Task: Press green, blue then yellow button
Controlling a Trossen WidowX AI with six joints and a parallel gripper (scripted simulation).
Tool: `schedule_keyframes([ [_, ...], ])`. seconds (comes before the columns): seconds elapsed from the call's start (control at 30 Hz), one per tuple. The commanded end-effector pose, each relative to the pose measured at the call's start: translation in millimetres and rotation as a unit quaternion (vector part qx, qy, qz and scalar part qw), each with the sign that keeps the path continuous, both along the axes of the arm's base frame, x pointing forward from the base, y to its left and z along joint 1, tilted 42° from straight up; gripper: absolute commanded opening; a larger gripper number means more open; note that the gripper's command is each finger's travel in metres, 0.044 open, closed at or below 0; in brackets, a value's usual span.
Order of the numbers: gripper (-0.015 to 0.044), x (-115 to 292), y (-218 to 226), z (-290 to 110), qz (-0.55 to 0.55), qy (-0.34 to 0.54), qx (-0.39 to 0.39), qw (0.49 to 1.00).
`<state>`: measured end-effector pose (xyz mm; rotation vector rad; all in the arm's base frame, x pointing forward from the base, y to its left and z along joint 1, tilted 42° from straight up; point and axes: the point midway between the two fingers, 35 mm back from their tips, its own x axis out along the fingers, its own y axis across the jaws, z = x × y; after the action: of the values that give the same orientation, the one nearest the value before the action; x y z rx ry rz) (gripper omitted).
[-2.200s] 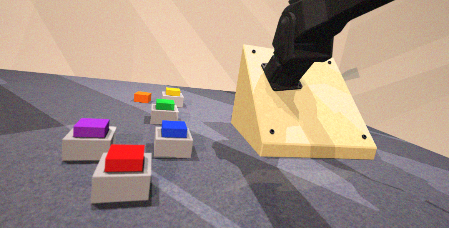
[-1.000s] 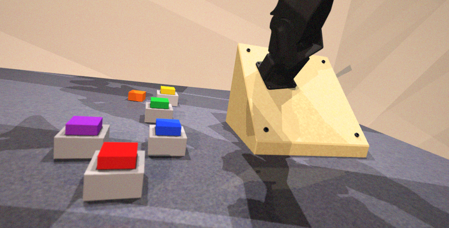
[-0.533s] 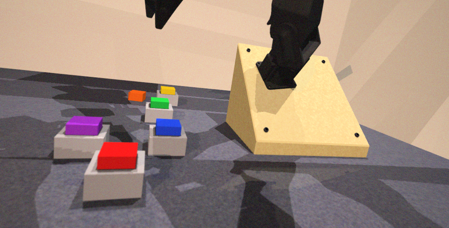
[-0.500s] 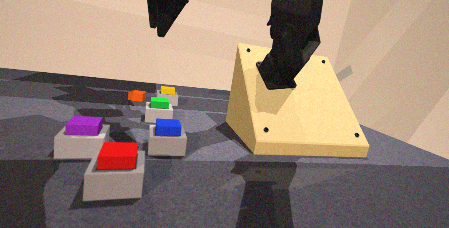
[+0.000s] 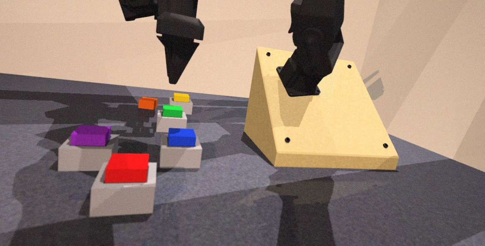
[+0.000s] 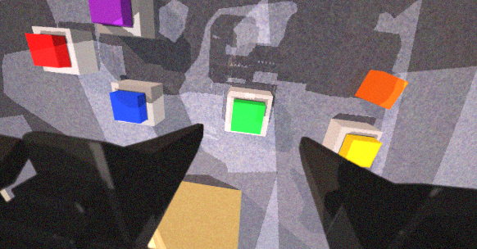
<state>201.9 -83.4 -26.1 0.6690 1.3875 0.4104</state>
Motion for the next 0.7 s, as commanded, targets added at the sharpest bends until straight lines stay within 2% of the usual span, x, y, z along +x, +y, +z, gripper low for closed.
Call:
schedule_keyframes([
  [0.0, 0.0190, -2.2, 16.9, -14.5, 0.000, 0.008, 0.010, 1.000],
  [0.23, 0.0020, -2.2, 16.9, -14.5, 0.000, 0.008, 0.010, 1.000],
  [0.67, 0.0020, -0.8, 21.5, -20.2, 0.000, 0.008, 0.010, 1.000],
])
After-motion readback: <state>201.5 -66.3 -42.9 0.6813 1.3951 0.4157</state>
